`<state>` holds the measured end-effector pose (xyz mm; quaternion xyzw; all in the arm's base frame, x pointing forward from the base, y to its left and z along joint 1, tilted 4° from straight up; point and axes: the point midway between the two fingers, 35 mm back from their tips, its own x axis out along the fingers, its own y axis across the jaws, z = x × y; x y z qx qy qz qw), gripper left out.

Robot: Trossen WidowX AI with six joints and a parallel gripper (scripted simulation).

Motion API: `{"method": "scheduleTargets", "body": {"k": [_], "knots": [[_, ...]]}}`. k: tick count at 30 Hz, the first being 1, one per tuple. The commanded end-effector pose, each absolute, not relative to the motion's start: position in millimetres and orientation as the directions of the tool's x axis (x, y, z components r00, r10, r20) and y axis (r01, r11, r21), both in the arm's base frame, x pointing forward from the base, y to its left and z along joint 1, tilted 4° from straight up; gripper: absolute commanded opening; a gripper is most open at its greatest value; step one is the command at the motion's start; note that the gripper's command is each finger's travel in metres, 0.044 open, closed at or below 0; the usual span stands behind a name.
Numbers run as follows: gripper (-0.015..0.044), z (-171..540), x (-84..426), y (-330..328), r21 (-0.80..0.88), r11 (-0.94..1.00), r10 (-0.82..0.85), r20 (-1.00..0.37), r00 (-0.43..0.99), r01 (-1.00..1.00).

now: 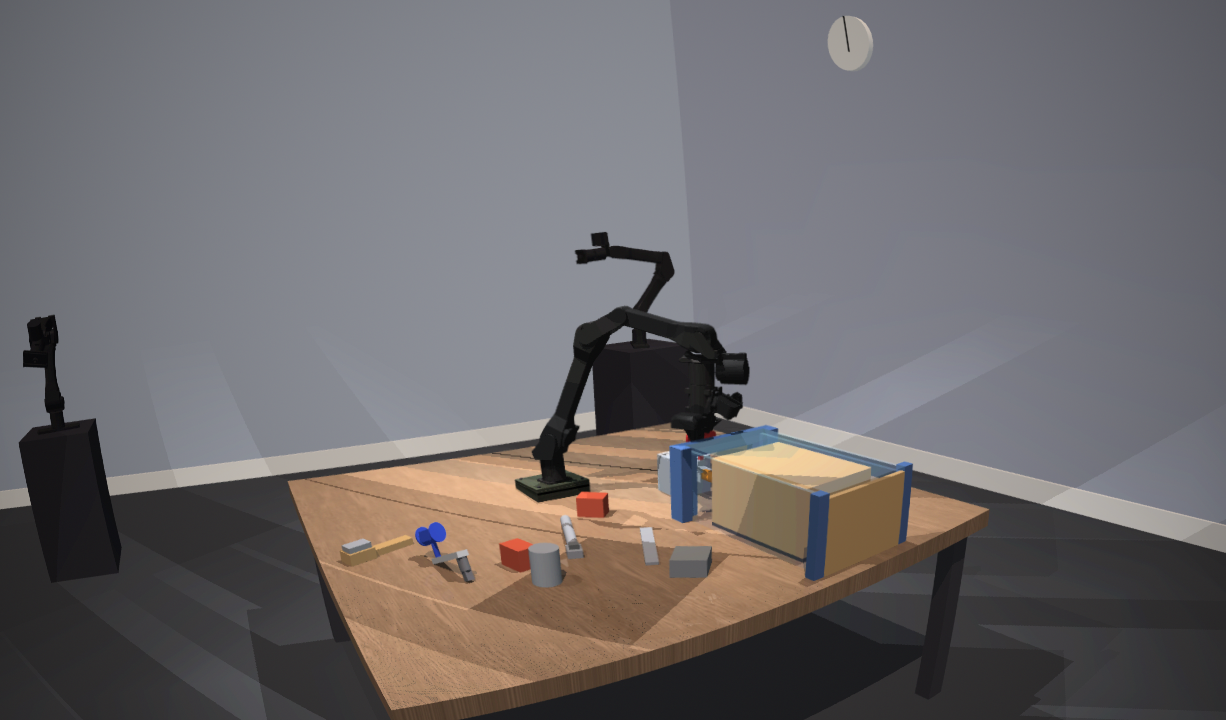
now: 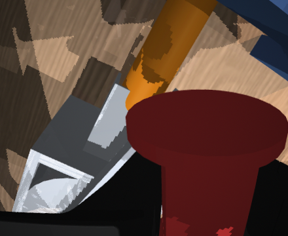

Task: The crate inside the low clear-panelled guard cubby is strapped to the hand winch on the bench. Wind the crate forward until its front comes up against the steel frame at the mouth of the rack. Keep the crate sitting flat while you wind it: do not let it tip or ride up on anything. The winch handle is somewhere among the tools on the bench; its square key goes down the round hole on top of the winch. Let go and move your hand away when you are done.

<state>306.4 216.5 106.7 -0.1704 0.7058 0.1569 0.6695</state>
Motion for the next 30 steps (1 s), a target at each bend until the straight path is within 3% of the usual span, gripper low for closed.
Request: {"method": "scheduleTargets", "body": {"k": [1, 30], "knots": [[0.0000, 106, 307, 238, 0.019, 0.884, 0.002, -0.999, -0.037, -0.467], [0.0000, 107, 300, 275, 0.022, 0.884, 0.005, -0.999, -0.038, -0.467]]}}
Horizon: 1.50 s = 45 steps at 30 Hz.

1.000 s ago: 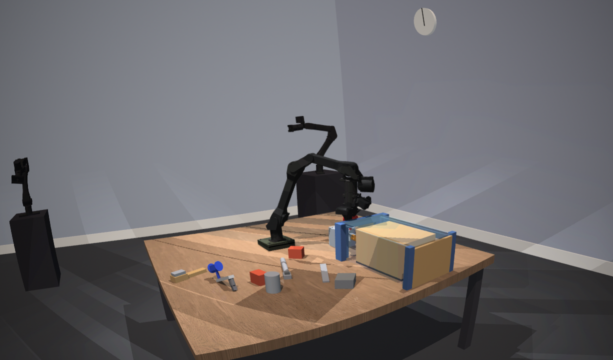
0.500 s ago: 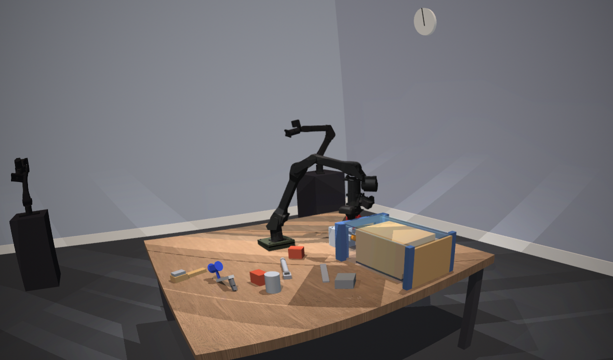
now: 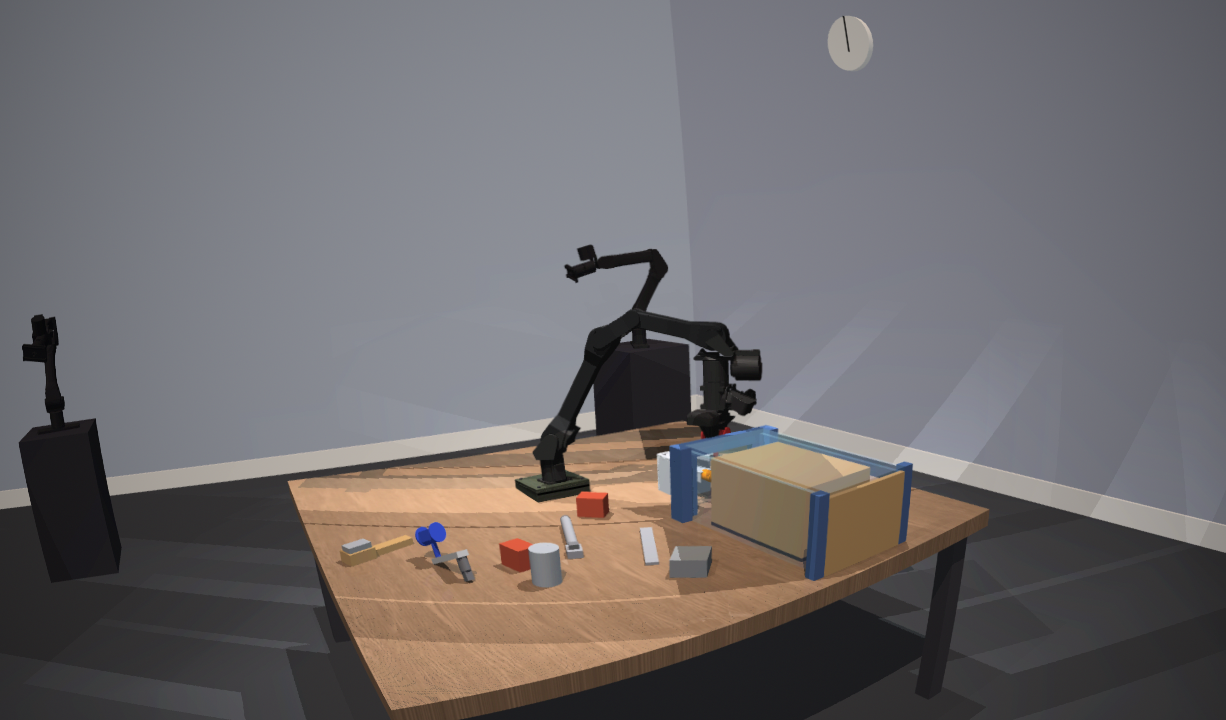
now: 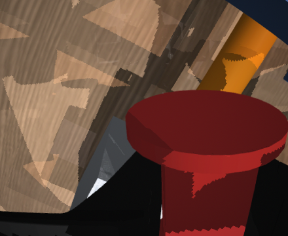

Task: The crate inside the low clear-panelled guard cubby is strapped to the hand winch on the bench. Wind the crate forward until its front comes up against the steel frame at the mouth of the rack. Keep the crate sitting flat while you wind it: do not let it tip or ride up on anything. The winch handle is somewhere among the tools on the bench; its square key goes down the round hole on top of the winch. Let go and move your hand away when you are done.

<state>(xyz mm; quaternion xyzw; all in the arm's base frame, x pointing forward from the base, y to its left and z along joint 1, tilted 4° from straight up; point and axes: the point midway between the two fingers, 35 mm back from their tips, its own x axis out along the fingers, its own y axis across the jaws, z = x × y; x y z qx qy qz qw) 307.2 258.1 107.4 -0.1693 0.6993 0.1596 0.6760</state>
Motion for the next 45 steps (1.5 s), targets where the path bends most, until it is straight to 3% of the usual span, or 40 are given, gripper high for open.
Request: {"method": "scheduleTargets", "body": {"k": [1, 45], "knots": [[0.0000, 107, 300, 276, 0.022, 0.884, 0.005, -0.999, -0.038, -0.467], [0.0000, 109, 268, 319, 0.027, 0.884, 0.009, -0.999, -0.041, -0.467]]}}
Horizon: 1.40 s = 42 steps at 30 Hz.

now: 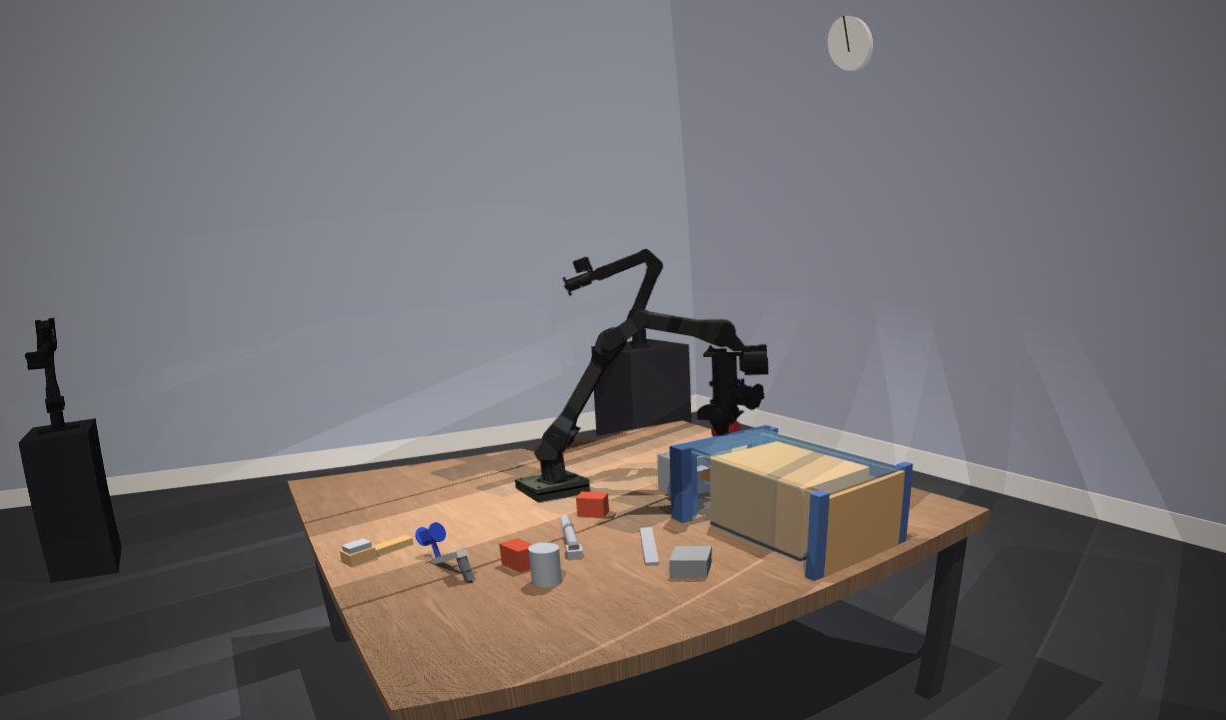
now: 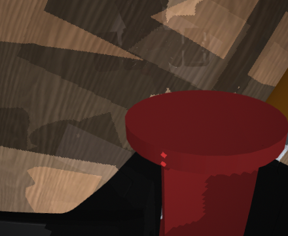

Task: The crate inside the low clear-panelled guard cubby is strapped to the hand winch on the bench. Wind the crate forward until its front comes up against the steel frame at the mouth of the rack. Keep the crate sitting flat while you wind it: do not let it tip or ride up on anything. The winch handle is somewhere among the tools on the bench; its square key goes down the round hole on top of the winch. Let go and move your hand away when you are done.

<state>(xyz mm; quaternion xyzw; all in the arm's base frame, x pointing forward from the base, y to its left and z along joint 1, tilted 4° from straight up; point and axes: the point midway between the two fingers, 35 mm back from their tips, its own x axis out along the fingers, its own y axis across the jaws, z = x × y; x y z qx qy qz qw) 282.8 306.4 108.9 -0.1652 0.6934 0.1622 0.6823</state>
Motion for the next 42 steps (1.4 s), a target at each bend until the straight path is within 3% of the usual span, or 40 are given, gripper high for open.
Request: {"method": "scheduleTargets", "body": {"k": [1, 42], "knots": [[0.0000, 109, 266, 320, 0.027, 0.884, 0.009, -0.999, -0.041, -0.467], [0.0000, 111, 218, 339, 0.031, 0.884, 0.011, -0.999, -0.045, -0.467]]}}
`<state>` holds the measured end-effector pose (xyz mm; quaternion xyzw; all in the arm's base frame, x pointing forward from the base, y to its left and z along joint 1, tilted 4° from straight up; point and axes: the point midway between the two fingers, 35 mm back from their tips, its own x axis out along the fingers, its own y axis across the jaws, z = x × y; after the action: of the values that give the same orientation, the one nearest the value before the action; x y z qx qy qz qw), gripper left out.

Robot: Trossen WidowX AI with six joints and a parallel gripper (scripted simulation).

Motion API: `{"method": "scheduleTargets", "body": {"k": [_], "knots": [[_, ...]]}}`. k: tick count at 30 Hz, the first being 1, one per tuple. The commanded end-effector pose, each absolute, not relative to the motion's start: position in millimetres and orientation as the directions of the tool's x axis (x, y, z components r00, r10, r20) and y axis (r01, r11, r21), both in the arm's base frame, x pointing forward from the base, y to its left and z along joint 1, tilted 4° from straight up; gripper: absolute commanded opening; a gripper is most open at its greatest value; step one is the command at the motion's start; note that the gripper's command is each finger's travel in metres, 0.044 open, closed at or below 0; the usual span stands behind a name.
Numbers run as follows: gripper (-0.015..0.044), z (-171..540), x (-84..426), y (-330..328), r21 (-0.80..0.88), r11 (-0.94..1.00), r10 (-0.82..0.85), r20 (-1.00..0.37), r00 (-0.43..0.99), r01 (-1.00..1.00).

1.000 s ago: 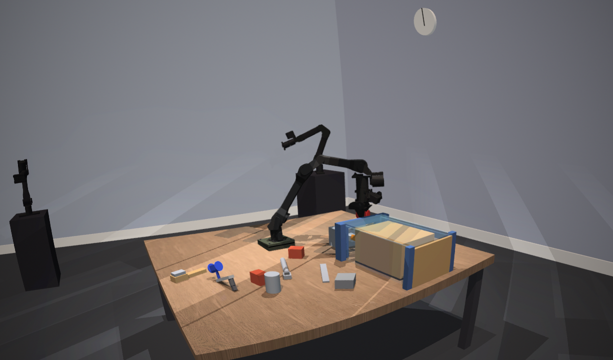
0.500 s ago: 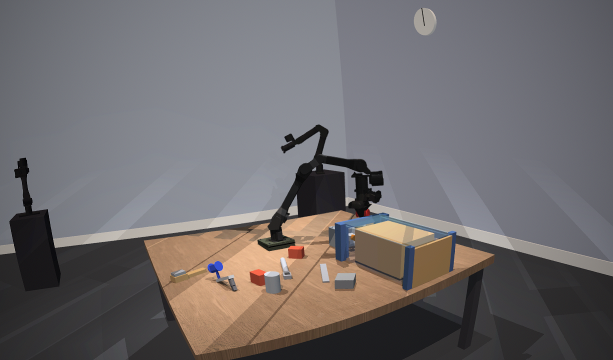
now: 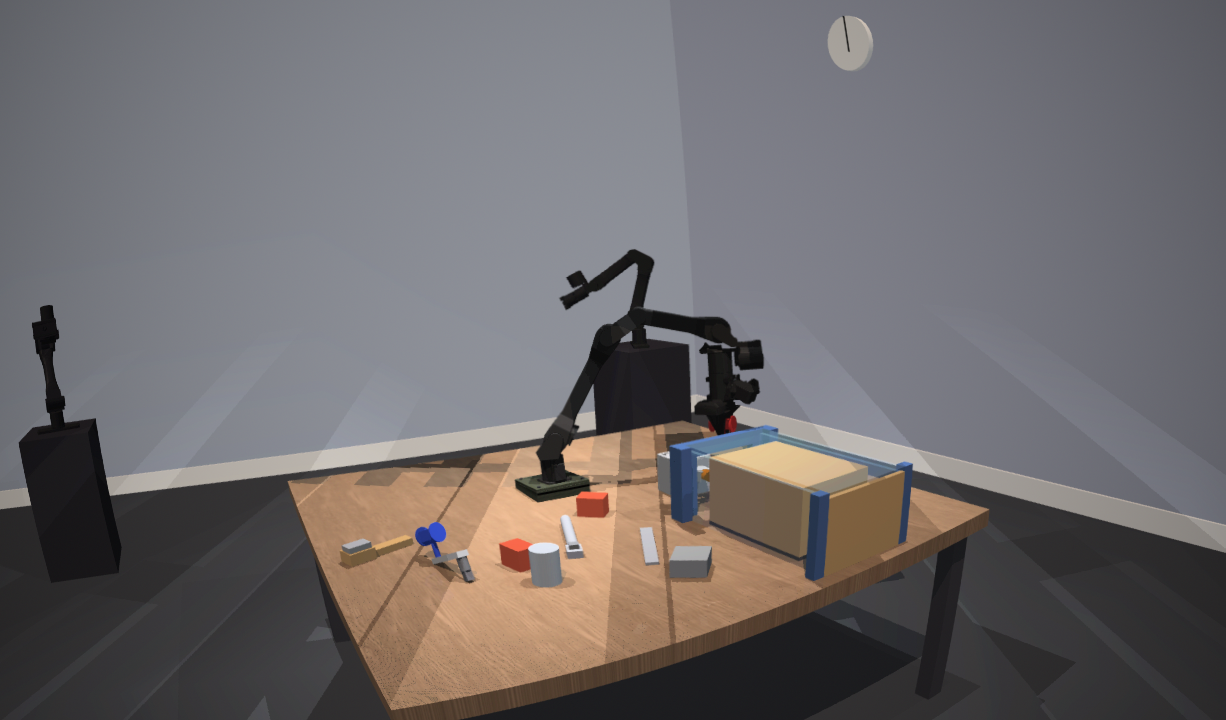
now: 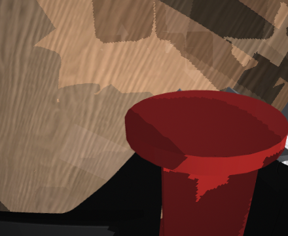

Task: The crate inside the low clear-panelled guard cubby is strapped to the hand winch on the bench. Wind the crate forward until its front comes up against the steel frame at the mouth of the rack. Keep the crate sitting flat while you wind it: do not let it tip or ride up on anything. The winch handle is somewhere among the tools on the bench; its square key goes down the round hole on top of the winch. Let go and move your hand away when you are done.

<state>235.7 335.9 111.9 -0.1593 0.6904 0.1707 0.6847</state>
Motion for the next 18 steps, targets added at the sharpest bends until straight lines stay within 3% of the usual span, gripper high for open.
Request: {"method": "scheduleTargets", "body": {"k": [1, 18], "knots": [[0.0000, 111, 216, 340, 0.031, 0.884, 0.011, -0.999, -0.045, -0.467], [0.0000, 112, 195, 340, 0.032, 0.884, 0.011, -0.999, -0.047, -0.467]]}}
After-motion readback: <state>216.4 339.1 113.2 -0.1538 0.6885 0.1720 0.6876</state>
